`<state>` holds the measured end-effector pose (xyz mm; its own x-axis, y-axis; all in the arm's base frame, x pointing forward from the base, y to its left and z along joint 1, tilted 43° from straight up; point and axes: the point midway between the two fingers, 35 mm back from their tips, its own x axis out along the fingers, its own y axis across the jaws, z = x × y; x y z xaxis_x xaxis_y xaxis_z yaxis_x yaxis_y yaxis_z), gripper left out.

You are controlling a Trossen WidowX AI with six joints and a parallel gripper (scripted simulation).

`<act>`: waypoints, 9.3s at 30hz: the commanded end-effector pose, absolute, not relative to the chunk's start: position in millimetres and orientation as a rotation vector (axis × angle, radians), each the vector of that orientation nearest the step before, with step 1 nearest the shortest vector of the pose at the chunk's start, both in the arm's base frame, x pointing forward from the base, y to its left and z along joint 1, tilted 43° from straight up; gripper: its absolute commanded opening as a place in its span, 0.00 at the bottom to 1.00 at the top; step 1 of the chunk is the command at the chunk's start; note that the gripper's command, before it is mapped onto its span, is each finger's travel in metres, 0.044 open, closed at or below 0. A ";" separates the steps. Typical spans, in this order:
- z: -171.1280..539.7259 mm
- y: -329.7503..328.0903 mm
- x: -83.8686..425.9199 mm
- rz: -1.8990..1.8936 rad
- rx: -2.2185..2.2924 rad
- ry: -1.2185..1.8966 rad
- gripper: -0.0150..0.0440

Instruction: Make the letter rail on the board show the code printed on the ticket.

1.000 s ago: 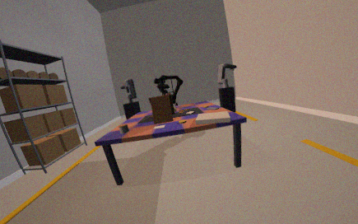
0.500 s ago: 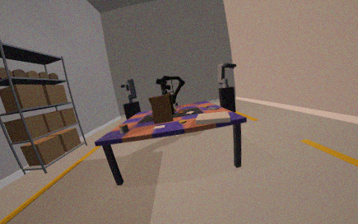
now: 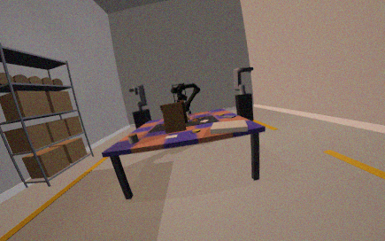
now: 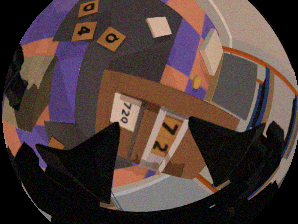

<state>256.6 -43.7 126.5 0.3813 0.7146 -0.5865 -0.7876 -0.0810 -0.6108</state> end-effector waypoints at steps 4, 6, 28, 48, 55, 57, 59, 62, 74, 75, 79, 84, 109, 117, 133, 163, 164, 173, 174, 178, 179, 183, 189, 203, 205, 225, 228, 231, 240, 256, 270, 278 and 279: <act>114.3 39.0 251.3 1.548 -1.325 -0.141 0.83; 111.9 60.9 246.6 1.620 -1.391 -0.221 0.83; 98.9 145.6 203.8 1.874 -1.645 -0.629 0.83; 76.9 165.3 199.1 1.873 -1.644 -0.631 0.83; 71.9 170.0 198.7 1.873 -1.644 -0.631 0.83; 69.5 172.2 198.4 1.873 -1.644 -0.631 0.83; 67.2 174.5 198.0 1.873 -1.644 -0.631 0.83; 63.9 177.6 197.4 1.873 -1.643 -0.631 0.83; 63.1 178.4 197.3 1.873 -1.643 -0.631 0.83; 63.1 178.4 197.3 1.873 -1.643 -0.631 0.83; 63.1 178.4 197.2 1.873 -1.643 -0.631 0.82; 63.1 178.4 197.2 1.873 -1.643 -0.631 0.76; 71.7 171.9 197.5 1.873 -1.643 -0.631 0.25; 75.0 168.2 197.9 1.873 -1.644 -0.631 0.25; 81.0 160.0 199.2 1.874 -1.644 -0.630 0.25; 104.8 146.1 253.1 1.668 -1.541 -0.353 0.25; 106.5 144.5 255.8 1.654 -1.538 -0.342 0.25; 123.2 128.5 279.7 1.524 -1.506 -0.249 0.25; 125.2 126.5 282.3 1.509 -1.502 -0.239 0.25; 133.6 117.9 292.5 1.447 -1.484 -0.200 0.25; 135.7 115.6 295.0 1.432 -1.480 -0.191 0.25; 145.0 105.7 305.1 1.367 -1.458 -0.153 0.25; 160.7 88.7 320.0 1.262 -1.421 -0.099 0.25; 192.3 46.0 342.2 1.051 -1.326 0.014 0.25; 194.9 34.5 342.4 1.015 -1.295 0.056 0.25; 165.0 -57.1 391.7 0.808 -0.994 0.306 0.25; 153.6 -68.4 395.7 0.798 -0.921 0.342 0.25; 142.5 -78.5 399.2 0.790 -0.842 0.375 0.25; 107.2 -109.0 406.1 0.757 -0.596 0.466 0.25; 38.3 -161.4 404.4 0.668 -0.146 0.595 0.25; -24.9 -200.4 388.2 0.567 0.249 0.671 0.25; -61.2 -217.7 374.6 0.507 0.472 0.697 0.25; -65.8 -219.6 372.6 0.499 0.500 0.699 0.25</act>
